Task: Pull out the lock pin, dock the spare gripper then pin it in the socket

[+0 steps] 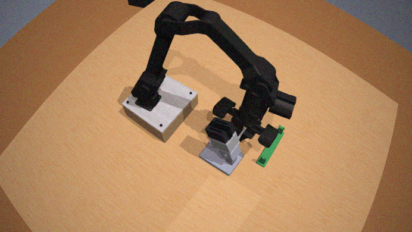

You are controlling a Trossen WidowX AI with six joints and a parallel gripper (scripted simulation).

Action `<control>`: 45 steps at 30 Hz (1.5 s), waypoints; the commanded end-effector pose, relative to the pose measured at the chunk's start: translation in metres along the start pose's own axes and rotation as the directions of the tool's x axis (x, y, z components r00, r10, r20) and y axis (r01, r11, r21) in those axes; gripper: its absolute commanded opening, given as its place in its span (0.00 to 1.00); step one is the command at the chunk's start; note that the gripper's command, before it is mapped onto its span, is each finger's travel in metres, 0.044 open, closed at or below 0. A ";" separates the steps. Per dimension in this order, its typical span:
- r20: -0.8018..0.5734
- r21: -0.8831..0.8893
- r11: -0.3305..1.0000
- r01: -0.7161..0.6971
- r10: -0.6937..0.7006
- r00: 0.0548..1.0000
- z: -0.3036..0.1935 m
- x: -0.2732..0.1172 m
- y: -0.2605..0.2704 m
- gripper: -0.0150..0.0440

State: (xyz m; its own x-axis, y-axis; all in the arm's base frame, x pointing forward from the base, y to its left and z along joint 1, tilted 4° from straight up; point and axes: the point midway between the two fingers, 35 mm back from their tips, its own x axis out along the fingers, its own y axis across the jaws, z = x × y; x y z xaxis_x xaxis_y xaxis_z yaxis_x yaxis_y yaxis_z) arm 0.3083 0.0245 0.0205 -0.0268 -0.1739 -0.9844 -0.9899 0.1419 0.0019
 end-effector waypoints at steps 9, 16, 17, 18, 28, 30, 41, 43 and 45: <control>0.002 -0.004 1.000 -0.001 0.001 1.000 -0.009 0.002 0.000 0.25; 0.001 0.000 1.000 -0.005 0.005 1.000 -0.011 0.003 0.000 0.30; 0.001 0.000 1.000 -0.005 0.005 1.000 -0.011 0.003 0.000 0.34; 0.001 0.000 1.000 -0.005 0.005 1.000 -0.011 0.003 0.000 0.39; 0.001 0.000 1.000 -0.005 0.005 1.000 -0.010 0.002 0.000 0.59; 0.001 0.000 1.000 -0.005 0.005 1.000 -0.008 -0.002 0.000 0.59; -0.005 -0.011 1.000 -0.019 0.019 1.000 0.004 -0.027 0.003 0.59; -0.006 -0.013 1.000 -0.020 0.020 1.000 0.006 -0.031 0.003 0.59; -0.007 -0.015 1.000 -0.021 0.021 1.000 0.008 -0.035 0.003 0.59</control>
State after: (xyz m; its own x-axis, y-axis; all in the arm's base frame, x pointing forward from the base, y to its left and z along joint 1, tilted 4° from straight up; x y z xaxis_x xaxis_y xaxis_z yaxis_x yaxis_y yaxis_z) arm 0.3066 0.0342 0.0471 -0.0504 -0.1792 -0.9825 -0.9912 0.1293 0.0272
